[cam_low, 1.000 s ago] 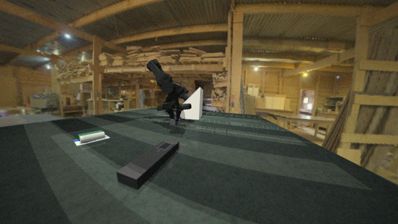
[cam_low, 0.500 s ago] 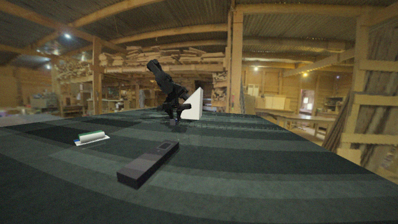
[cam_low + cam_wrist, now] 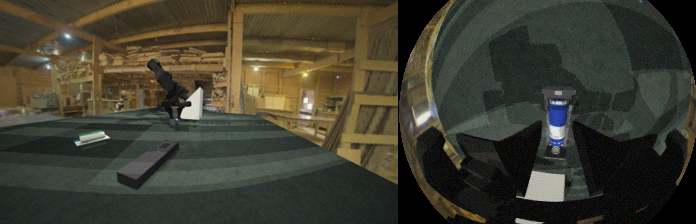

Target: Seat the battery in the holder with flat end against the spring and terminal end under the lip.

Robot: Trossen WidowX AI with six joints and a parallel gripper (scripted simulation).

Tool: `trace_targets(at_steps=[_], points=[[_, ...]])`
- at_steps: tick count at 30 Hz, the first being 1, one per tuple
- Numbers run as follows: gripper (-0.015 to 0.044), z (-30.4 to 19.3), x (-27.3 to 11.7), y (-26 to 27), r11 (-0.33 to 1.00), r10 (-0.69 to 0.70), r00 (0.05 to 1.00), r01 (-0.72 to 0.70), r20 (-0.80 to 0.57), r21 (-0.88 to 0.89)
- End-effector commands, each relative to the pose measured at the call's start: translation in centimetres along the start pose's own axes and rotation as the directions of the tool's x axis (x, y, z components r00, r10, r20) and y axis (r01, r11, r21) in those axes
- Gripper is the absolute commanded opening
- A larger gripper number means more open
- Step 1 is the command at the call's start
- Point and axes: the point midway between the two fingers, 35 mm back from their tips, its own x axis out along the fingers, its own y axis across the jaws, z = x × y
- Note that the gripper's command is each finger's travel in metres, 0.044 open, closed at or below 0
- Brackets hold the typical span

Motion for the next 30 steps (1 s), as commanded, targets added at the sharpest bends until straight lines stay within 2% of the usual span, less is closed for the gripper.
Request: trace_targets(at_steps=[1,7,9,30], points=[[0.0243,0.1,-1.2,0.2,1.0,0.004,1.0,-0.004,0.001,0.001],[0.04,-0.2,-6.8,0.8,1.0,0.01,1.0,-0.01,0.002,0.006],[0.044,-0.3,-7.3,0.9,1.0,0.01,1.0,-0.01,0.001,0.007],[0.044,-0.3,-7.4,0.9,1.0,0.01,1.0,-0.01,0.001,0.007]])
